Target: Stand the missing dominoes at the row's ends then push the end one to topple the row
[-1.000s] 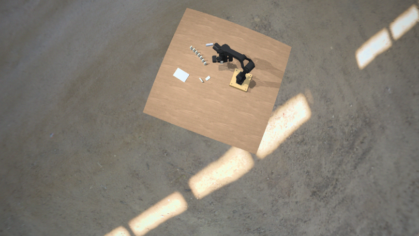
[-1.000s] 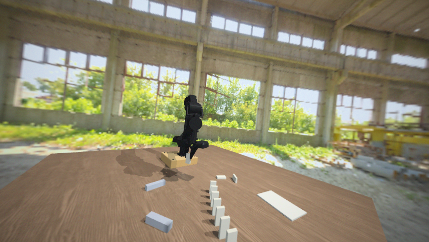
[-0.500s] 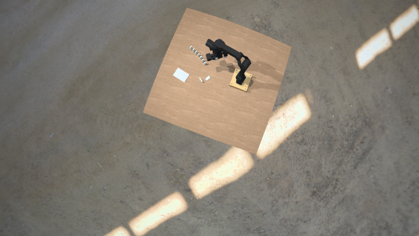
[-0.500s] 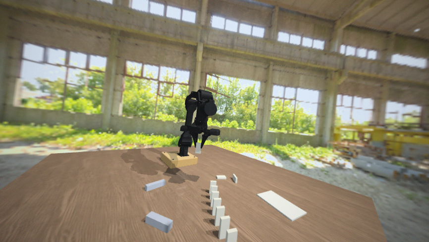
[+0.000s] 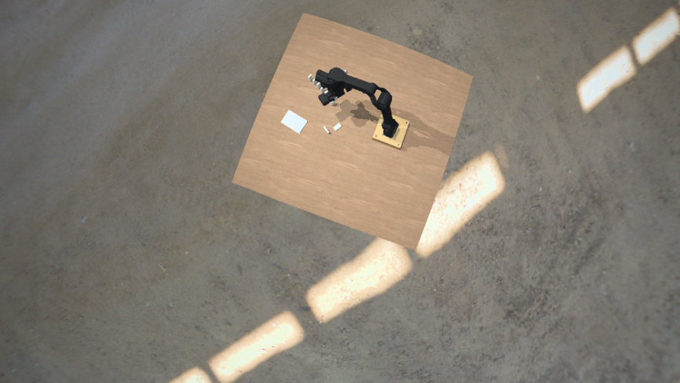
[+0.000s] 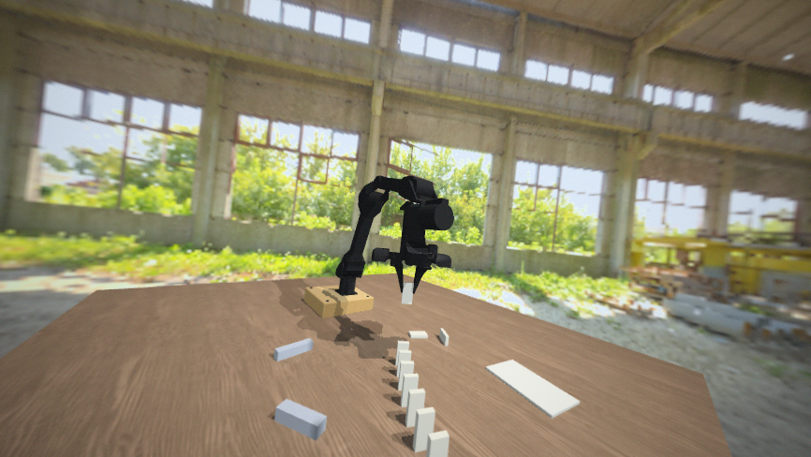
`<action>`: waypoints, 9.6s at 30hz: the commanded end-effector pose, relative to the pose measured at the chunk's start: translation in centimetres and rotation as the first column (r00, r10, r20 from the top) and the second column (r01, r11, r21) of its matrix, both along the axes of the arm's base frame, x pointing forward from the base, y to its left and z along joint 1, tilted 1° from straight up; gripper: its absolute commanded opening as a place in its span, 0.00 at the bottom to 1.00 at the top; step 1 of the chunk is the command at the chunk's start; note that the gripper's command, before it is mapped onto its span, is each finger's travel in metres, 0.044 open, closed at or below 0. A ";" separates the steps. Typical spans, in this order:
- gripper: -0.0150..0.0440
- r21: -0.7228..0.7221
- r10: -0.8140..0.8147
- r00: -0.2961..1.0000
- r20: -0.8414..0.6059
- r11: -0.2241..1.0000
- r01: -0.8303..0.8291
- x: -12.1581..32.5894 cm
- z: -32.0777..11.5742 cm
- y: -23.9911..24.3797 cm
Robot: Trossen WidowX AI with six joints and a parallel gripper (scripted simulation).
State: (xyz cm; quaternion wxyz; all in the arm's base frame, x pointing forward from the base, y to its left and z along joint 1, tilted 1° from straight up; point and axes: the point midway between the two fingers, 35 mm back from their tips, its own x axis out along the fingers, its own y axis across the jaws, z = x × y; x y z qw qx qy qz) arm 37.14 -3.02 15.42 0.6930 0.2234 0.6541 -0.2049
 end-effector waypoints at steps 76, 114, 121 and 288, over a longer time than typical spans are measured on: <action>1.00 -0.040 0.872 0.489 -0.024 0.488 -0.872 -1.6 -3.9 8.1; 1.00 -0.055 0.987 -0.156 -0.047 -0.159 -0.986 -4.2 -14.5 13.2; 1.00 -0.055 0.987 -0.156 -0.047 -0.159 -0.986 -4.2 -15.1 13.2; 0.44 -0.590 0.593 0.044 0.804 0.805 -0.056 -16.0 -2.7 33.7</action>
